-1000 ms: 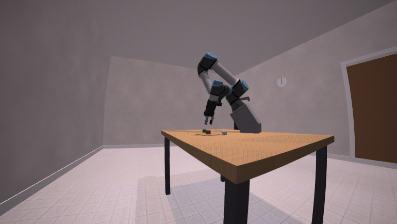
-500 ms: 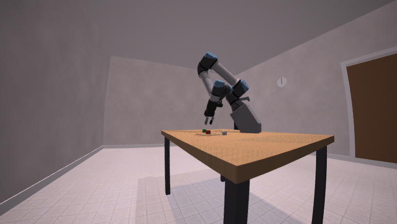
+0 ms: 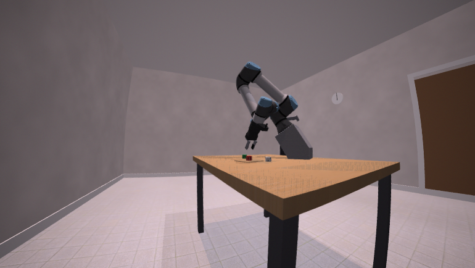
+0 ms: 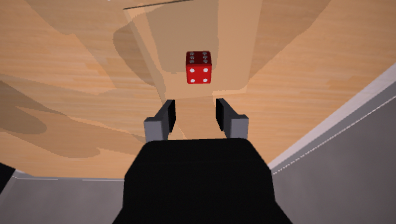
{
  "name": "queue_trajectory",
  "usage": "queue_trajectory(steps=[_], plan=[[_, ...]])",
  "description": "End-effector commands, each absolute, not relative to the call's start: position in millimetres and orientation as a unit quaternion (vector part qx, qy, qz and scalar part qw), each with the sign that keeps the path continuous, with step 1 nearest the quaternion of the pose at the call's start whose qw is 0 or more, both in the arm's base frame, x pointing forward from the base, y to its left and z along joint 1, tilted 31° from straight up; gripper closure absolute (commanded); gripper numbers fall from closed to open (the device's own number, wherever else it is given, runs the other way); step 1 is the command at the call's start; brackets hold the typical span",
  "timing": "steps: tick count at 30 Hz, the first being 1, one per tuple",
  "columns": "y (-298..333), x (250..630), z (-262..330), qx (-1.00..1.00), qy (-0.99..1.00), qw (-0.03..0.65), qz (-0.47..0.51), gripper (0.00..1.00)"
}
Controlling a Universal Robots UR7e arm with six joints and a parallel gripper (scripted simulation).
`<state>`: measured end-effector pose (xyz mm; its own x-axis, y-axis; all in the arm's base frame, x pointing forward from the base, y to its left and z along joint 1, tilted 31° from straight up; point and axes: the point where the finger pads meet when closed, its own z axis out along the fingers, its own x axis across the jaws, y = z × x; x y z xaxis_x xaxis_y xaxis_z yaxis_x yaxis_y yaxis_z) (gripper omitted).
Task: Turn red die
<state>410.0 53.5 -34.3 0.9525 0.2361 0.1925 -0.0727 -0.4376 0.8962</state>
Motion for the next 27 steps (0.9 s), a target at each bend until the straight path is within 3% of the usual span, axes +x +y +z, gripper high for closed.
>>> queue_trajectory(steps=[1, 27], plan=[[54.1, 410.1, -34.3, 0.818, 0.041, 0.555, 0.146, 0.13], [57.3, 413.2, -33.2, 0.793, 0.043, 0.587, 0.157, 0.13]])
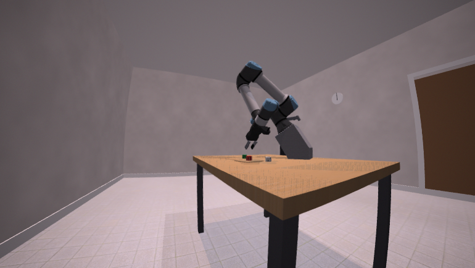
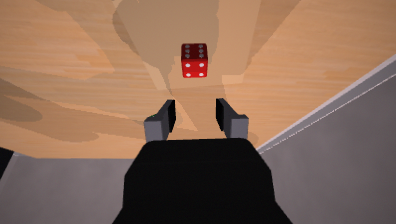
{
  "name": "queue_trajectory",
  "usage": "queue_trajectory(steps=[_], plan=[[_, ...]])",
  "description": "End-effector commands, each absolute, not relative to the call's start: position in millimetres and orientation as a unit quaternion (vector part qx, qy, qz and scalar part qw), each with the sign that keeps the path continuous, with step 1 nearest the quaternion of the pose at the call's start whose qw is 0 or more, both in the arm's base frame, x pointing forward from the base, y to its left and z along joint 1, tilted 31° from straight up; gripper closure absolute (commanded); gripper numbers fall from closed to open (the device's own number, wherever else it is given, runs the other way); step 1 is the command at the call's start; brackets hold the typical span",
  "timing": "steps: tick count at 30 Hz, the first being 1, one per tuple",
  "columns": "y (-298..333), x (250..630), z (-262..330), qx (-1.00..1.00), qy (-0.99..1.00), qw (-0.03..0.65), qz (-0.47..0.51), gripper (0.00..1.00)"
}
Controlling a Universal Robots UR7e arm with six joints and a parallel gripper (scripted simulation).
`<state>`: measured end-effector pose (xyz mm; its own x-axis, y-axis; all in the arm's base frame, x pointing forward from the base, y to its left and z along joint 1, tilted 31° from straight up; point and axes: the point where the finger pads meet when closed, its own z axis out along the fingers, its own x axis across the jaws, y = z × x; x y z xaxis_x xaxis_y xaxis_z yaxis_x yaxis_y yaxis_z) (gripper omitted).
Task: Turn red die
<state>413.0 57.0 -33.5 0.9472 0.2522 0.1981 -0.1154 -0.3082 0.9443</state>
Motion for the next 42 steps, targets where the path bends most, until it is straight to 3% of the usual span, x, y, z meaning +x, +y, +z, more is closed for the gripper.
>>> queue_trajectory(steps=[1, 42], plan=[[57, 413, -33, 0.793, 0.043, 0.587, 0.157, 0.13], [41, 425, -66, 0.793, 0.043, 0.587, 0.157, 0.13]])
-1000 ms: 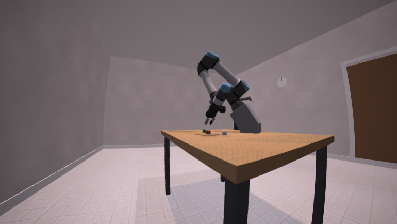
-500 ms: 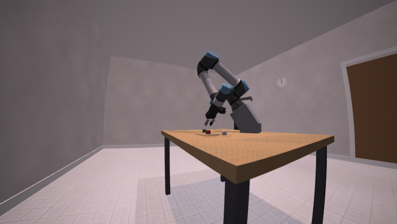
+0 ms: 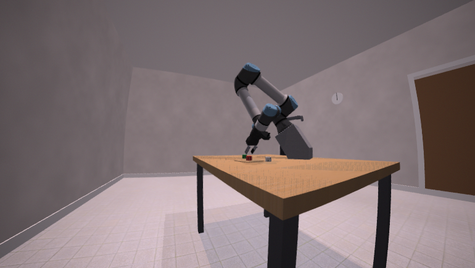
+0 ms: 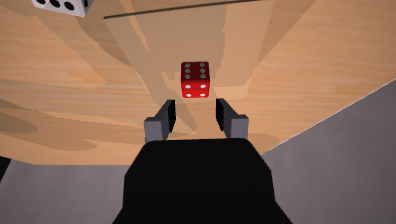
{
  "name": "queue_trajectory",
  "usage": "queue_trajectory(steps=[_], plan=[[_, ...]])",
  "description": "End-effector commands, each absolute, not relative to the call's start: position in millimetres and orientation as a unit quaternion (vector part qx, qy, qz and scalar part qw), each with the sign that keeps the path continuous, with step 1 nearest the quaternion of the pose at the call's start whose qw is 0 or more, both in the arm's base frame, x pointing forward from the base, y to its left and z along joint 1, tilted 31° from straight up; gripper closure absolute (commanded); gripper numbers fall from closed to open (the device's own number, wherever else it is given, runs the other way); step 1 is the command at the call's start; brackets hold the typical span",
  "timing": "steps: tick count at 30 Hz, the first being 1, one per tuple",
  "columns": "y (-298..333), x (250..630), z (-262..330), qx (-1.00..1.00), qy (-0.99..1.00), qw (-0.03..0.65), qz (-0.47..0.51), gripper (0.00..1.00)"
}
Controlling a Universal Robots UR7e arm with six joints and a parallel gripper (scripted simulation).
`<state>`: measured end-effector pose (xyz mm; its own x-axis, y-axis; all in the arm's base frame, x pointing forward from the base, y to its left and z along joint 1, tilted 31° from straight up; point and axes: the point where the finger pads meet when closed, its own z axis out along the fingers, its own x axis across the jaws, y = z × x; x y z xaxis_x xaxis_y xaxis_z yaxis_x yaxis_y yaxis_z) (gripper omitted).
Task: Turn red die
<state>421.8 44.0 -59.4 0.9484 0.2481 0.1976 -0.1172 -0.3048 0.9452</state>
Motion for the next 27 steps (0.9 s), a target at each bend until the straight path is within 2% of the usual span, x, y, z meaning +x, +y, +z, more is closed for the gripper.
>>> queue_trajectory(steps=[1, 27], plan=[[40, 425, -68, 0.793, 0.043, 0.587, 0.157, 0.13], [27, 434, -92, 0.793, 0.043, 0.587, 0.157, 0.13]])
